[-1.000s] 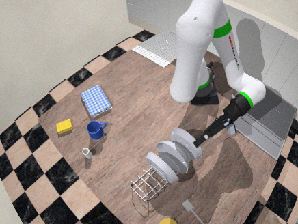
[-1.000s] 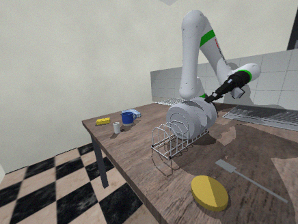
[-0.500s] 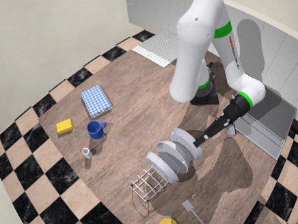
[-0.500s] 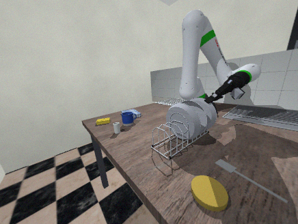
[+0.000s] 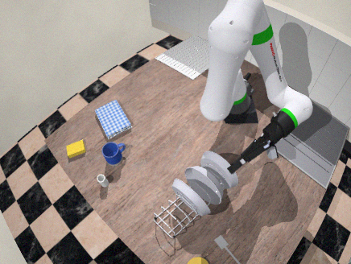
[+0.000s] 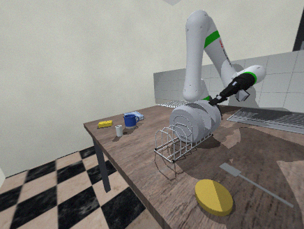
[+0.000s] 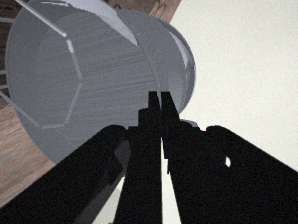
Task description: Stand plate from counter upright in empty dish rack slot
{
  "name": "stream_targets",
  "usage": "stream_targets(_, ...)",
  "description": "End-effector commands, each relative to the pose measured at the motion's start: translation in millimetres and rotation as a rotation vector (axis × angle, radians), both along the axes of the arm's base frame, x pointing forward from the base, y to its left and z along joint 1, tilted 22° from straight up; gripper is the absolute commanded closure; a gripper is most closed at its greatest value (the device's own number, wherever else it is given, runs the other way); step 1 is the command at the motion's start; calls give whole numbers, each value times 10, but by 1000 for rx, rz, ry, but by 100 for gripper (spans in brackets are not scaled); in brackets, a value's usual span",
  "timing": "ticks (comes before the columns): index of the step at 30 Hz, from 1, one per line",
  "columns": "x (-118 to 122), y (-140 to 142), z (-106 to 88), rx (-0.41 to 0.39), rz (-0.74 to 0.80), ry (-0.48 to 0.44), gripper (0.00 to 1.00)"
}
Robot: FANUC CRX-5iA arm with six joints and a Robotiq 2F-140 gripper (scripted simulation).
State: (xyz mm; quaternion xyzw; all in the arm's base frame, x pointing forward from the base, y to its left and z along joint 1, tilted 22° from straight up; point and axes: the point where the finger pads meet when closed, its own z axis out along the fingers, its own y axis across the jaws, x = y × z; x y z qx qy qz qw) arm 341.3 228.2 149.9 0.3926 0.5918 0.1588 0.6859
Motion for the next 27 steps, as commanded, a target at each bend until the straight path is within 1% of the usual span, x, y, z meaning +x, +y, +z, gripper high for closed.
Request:
stream_targets(1, -1, 4, 3, 1, 1, 0, 90)
stream_targets(16, -1, 4, 3, 1, 1, 0, 90)
stream_targets(17, -1, 4, 3, 1, 1, 0, 78)
stream_targets(27, -1, 4, 3, 1, 1, 0, 78)
